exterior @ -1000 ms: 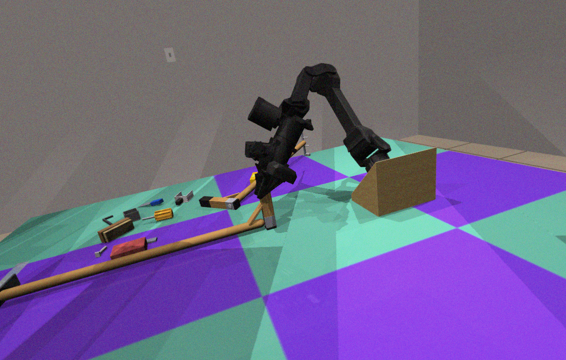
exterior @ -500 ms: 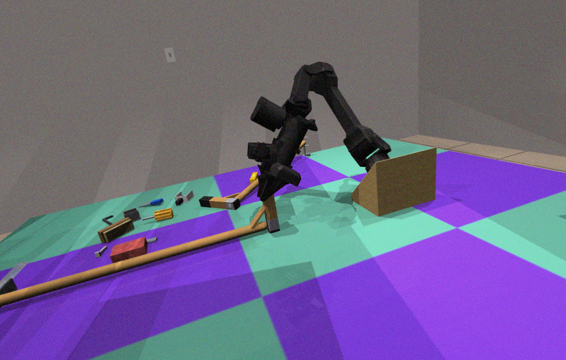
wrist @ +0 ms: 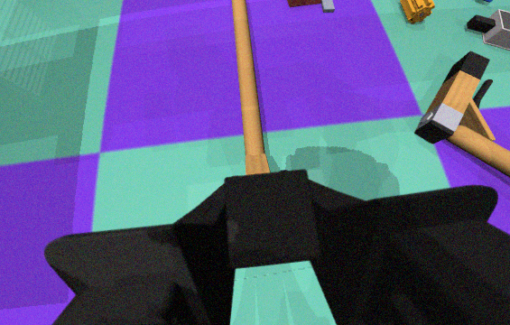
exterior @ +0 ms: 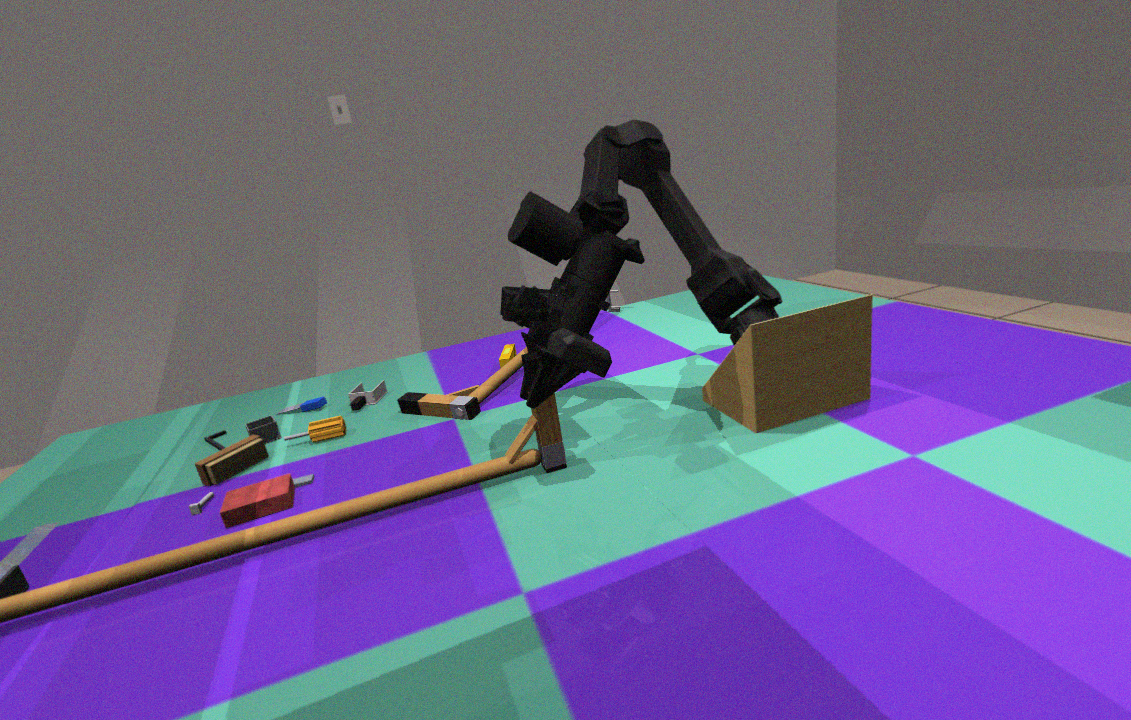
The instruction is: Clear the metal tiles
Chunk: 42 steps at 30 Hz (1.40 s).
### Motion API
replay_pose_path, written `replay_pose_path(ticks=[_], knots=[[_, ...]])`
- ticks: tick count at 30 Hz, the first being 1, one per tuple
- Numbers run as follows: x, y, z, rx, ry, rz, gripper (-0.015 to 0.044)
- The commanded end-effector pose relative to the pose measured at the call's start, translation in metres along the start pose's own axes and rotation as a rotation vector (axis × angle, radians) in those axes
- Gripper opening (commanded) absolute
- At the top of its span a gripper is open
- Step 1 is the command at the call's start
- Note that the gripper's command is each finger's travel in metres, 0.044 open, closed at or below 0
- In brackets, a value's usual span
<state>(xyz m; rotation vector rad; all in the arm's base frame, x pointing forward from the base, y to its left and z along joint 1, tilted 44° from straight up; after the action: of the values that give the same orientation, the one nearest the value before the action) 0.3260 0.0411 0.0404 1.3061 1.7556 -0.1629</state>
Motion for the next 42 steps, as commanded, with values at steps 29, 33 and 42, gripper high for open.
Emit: replay_pose_path(ticks=[29, 33, 42], knots=[[0.031, 0.007, -0.001, -0.012, 0.005, -0.005, 0.0000], [0.032, 0.013, 0.002, -0.012, 0.006, -0.006, 0.0000], [0.033, 0.025, 0.011, -0.012, 0.007, -0.008, 0.0000]])
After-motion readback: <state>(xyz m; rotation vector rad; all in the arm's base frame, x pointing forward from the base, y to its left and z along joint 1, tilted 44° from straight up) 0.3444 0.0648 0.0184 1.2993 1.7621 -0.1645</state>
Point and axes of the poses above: the point midway between the two fingers, 35 mm back from their tips, its own z axis out along the fingers, its own x axis across the jaws, y = z × x, the point moved 1 cm from there along -z, back along the fingers, and after that the axes turned 5 degrees about -z, right-handed, at the moved point
